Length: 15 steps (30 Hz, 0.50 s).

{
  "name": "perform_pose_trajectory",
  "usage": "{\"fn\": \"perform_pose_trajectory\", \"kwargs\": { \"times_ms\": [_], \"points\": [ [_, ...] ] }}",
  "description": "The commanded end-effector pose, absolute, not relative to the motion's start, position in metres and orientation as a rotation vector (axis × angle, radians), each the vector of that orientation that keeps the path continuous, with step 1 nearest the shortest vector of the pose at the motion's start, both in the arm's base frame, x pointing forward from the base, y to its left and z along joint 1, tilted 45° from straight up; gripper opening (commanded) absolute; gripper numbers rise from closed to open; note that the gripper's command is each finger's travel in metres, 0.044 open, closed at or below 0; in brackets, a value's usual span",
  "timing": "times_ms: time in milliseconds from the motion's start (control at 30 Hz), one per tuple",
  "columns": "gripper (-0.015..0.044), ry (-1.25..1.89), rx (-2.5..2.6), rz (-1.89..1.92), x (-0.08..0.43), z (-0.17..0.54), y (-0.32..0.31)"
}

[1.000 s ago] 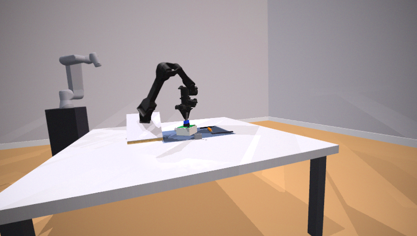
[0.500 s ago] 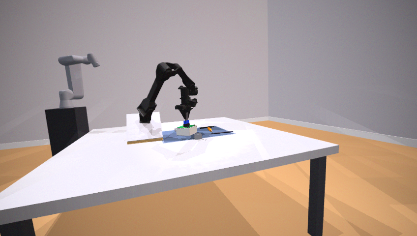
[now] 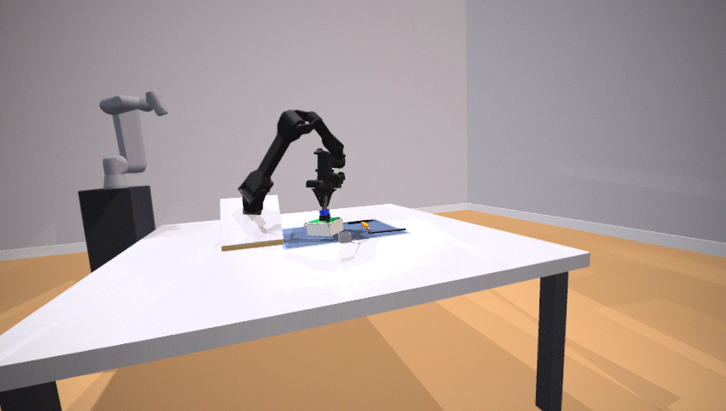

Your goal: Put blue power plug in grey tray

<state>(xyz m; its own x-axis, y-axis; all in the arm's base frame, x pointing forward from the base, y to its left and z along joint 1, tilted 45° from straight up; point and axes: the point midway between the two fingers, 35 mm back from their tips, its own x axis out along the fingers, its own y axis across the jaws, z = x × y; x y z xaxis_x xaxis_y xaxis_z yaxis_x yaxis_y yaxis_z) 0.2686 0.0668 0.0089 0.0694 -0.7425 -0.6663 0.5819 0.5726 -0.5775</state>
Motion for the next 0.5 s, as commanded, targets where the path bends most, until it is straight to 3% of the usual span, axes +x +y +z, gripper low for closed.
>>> {"fn": "perform_pose_trajectory", "kwargs": {
  "times_ms": [0,467],
  "points": [
    [0.0,1.114,-0.139,-0.899,0.2637,0.0215,0.0777],
    [0.0,1.114,-0.138,-0.897,0.2631,0.024,0.0799]
  ]
}}
